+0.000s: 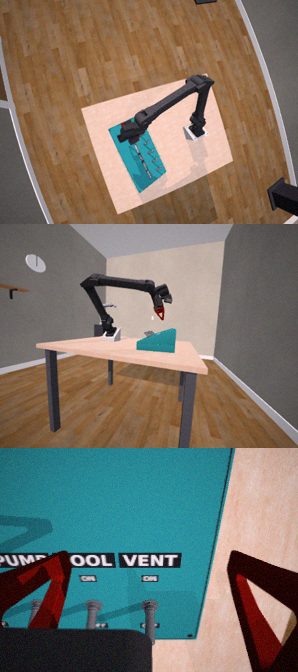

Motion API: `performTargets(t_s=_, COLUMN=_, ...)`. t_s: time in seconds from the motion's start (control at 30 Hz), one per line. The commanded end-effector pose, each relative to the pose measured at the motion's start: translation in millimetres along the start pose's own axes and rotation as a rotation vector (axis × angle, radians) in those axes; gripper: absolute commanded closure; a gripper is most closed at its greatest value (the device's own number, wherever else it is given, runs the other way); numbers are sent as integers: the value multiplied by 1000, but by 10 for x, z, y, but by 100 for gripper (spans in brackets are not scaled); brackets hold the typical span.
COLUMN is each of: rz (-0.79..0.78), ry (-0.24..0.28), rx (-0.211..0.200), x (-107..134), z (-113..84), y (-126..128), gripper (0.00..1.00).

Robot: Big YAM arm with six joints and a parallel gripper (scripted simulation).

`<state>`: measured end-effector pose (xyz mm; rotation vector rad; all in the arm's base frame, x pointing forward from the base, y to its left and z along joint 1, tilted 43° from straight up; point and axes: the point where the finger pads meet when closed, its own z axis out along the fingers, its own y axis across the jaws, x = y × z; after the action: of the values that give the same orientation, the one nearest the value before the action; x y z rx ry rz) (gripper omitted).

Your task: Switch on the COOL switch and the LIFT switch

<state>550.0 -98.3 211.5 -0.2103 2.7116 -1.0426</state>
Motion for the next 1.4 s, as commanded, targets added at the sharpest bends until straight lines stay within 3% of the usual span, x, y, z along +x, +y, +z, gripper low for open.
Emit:
performTargets(t_s=0.0, rz=21, ry=-46, rx=7, x=-119, z=-215, y=-166, gripper=0)
performTargets(t_s=1.27, rz=21, ry=-46, rx=7, x=-119, z=-215, y=-166, gripper=0)
performTargets(t_s=1.3, rz=21, ry=-46, rx=7, x=-119, z=-217, y=-166, gripper=100)
performTargets(t_s=1.37, rz=22, ry=-50, rx=7, x=-133, z=-258, y=-165, gripper=100)
